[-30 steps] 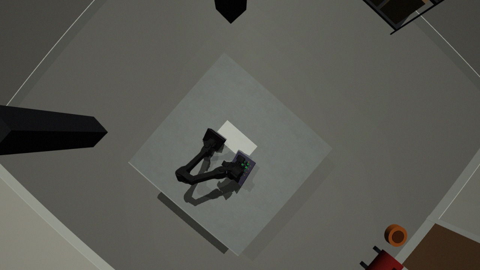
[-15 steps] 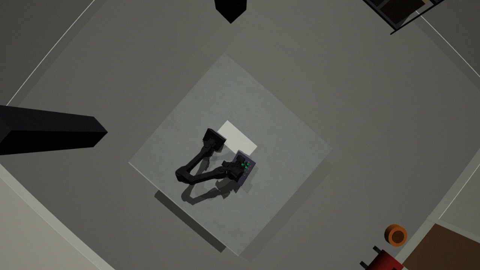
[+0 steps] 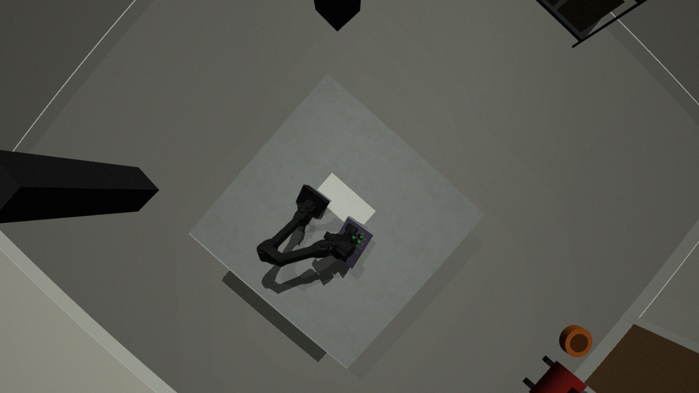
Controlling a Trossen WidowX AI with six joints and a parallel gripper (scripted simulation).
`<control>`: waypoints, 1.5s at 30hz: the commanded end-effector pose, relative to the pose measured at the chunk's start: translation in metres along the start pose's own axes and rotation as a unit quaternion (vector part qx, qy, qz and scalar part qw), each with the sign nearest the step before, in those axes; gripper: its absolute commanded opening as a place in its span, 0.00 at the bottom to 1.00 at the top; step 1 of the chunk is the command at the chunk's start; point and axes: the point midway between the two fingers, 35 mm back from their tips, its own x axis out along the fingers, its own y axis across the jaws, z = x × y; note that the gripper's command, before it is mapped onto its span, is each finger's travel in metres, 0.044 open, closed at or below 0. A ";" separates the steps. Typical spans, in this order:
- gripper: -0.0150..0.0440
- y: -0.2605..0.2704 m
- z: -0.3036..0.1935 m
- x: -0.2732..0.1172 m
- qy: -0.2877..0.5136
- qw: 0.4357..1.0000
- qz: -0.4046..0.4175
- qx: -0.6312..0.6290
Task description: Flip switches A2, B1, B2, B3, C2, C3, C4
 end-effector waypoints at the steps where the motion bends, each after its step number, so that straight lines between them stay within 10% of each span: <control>1: 0.25 0.001 0.000 0.001 0.001 1.000 0.003 -0.003; 32: 0.25 0.001 0.000 0.005 0.001 1.000 0.003 -0.003; 45: 0.25 0.009 -0.012 -0.060 -0.010 1.000 0.005 -0.003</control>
